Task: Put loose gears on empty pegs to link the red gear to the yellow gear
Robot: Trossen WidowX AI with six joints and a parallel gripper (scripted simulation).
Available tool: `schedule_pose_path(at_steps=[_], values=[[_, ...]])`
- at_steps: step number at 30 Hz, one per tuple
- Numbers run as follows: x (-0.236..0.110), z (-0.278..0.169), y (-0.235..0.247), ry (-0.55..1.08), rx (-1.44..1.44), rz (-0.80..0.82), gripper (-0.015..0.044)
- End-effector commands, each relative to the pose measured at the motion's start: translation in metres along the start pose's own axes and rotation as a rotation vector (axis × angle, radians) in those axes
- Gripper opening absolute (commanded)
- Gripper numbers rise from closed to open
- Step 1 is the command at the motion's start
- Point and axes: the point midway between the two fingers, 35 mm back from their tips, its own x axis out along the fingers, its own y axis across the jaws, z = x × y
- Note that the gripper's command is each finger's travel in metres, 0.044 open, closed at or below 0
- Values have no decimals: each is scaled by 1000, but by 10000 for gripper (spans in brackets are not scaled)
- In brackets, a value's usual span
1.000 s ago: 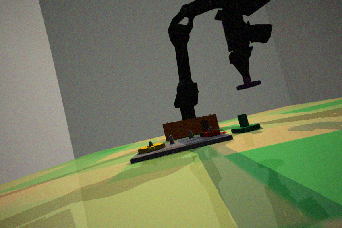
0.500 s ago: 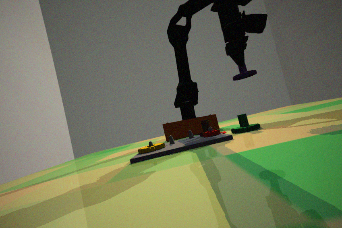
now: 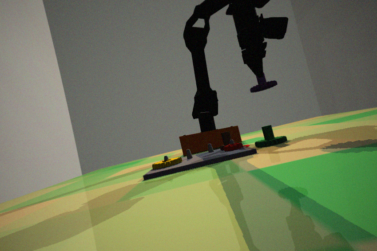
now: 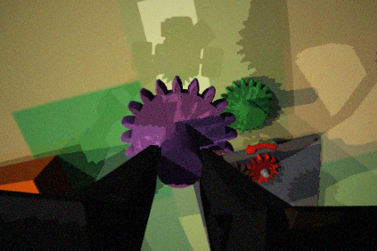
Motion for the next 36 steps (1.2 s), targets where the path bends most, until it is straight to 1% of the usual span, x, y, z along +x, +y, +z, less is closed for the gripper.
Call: schedule_pose_path(at_steps=[1,36], values=[[5,-7,-4,8,-4,4,0],[36,-73,-47,24,2,-1,0]])
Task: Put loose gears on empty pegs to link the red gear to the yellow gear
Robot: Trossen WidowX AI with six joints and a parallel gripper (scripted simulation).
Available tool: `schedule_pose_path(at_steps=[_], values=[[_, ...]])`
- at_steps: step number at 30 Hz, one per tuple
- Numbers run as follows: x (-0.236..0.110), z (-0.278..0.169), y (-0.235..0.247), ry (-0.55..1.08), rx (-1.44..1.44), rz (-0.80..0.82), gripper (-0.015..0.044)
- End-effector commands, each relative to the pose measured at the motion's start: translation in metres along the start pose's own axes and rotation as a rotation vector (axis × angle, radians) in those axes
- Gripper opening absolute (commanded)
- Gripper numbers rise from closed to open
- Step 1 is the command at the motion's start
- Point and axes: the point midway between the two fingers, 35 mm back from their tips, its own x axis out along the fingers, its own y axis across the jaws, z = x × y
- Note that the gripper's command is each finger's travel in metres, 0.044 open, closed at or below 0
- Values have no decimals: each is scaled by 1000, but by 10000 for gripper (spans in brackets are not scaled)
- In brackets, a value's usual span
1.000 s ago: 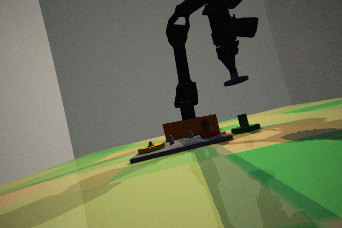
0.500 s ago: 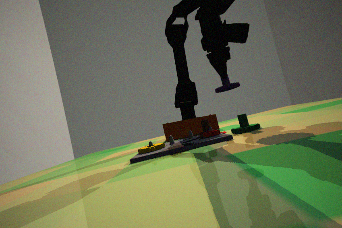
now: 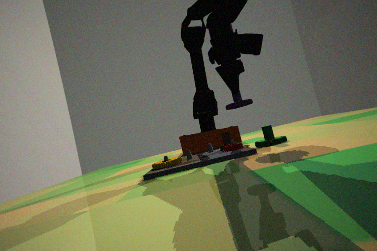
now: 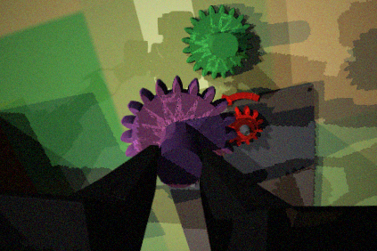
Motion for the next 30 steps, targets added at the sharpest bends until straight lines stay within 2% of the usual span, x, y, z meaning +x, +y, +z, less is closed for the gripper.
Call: schedule_pose_path(at_steps=[1,30], values=[[6,-8,-2,8,-4,6,0],[33,-67,-20,5,-8,8,0]])
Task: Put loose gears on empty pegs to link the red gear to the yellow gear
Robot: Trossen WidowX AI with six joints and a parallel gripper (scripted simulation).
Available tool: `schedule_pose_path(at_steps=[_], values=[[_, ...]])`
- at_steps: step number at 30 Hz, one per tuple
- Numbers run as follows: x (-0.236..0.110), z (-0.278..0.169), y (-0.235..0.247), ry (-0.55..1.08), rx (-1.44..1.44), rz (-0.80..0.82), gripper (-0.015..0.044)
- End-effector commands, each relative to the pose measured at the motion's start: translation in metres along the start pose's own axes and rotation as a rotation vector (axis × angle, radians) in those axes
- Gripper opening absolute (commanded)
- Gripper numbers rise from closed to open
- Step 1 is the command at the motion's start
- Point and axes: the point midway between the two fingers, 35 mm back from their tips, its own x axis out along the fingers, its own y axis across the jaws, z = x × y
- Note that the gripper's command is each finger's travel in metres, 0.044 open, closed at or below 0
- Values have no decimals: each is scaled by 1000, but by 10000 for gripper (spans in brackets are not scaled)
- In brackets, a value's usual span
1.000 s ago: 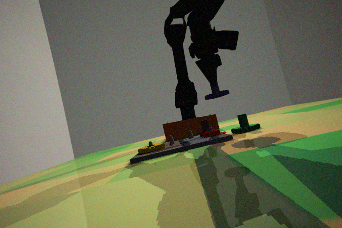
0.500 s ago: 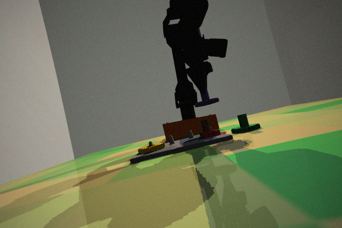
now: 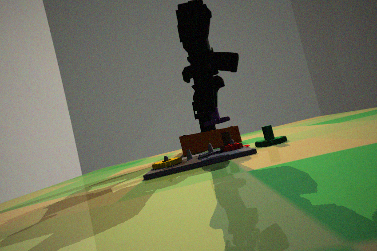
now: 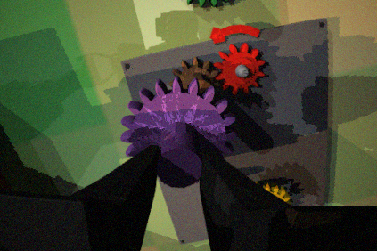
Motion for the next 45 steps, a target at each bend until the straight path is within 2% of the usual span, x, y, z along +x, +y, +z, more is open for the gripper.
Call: schedule_pose_path(at_steps=[1,13,27,36,45], values=[[5,-8,1,6,-5,8,0],[16,-32,-1,4,-6,9,0],[13,-32,-1,4,-2,9,0],[13,-32,-1,5,147,8,0],[15,-32,-1,5,179,8,0]])
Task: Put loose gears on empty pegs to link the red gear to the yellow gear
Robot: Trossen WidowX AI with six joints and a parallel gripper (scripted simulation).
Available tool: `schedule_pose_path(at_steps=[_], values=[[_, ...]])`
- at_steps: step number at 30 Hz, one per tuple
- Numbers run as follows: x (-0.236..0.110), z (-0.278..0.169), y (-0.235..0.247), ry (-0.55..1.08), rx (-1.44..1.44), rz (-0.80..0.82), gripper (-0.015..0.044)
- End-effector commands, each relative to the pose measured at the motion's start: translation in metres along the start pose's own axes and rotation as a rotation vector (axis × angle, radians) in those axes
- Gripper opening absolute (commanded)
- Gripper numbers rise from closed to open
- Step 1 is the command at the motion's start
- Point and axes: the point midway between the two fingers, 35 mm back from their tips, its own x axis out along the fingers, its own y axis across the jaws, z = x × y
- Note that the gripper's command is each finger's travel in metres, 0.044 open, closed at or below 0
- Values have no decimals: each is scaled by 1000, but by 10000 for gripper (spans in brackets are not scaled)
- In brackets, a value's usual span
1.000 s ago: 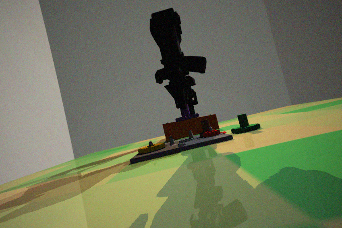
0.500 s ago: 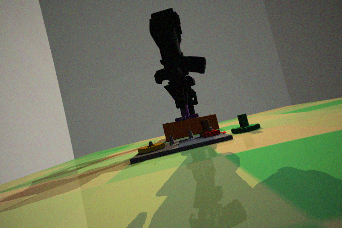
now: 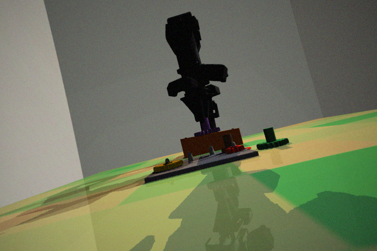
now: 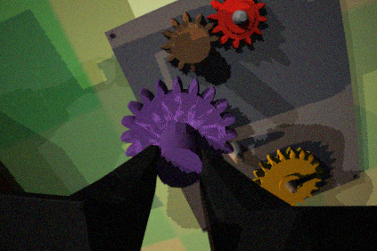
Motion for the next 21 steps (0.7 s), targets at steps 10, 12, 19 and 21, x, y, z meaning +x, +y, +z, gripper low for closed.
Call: schedule_pose_path(at_steps=[10,12,19,21], values=[[17,-1,1,3,-50,0,0],[20,-1,0,3,-53,0,0],[30,-1,0,3,2,0,0],[33,-1,-1,3,34,0,0]])
